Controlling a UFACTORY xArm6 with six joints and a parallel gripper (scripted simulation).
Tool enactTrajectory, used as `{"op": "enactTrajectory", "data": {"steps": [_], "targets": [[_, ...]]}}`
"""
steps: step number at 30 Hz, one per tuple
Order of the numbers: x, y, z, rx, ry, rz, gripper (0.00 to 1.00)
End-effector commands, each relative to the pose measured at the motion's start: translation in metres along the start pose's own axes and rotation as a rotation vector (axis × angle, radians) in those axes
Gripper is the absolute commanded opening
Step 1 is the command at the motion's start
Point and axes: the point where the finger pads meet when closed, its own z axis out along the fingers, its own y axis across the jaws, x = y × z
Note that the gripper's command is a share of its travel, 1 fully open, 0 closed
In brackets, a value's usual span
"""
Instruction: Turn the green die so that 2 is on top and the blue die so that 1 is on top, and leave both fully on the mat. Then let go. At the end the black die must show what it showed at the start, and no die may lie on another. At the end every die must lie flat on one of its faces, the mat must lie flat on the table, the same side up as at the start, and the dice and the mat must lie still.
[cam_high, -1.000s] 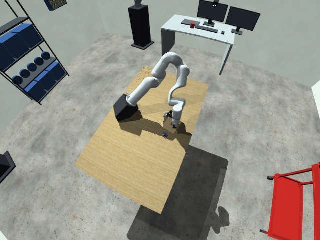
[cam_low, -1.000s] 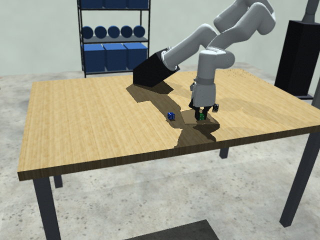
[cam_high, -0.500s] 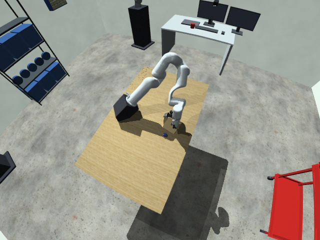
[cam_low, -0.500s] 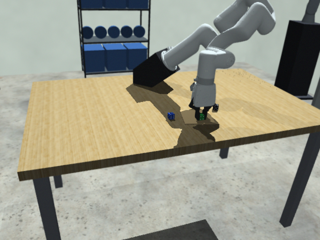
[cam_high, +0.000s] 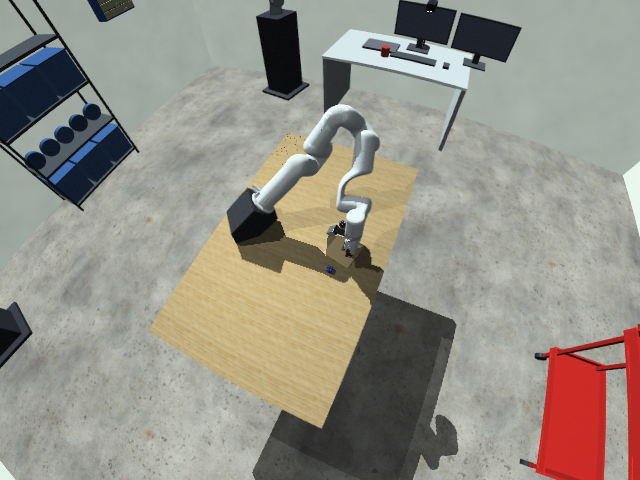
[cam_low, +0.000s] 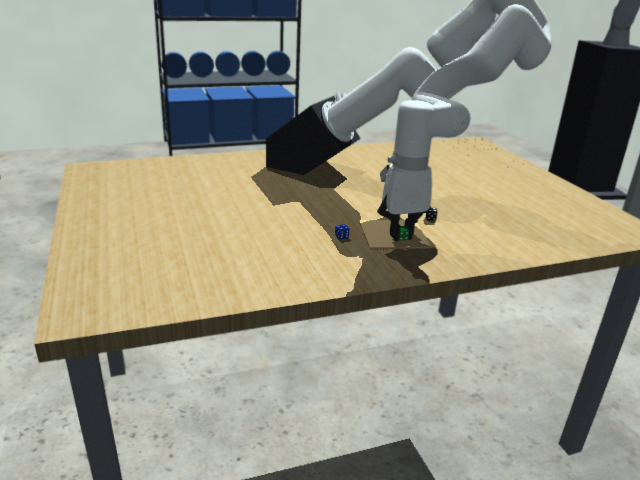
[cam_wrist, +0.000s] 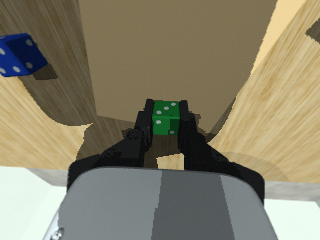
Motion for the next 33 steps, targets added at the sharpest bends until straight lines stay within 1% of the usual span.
{"op": "enactTrajectory", "data": {"steps": [1, 33], "targets": [[-0.0009, -0.0002, -0.0006, 0.001, -0.002, -0.001, 0.21], [-0.0009, -0.0002, 0.0037, 0.001, -0.002, -0.001, 0.21]]}}
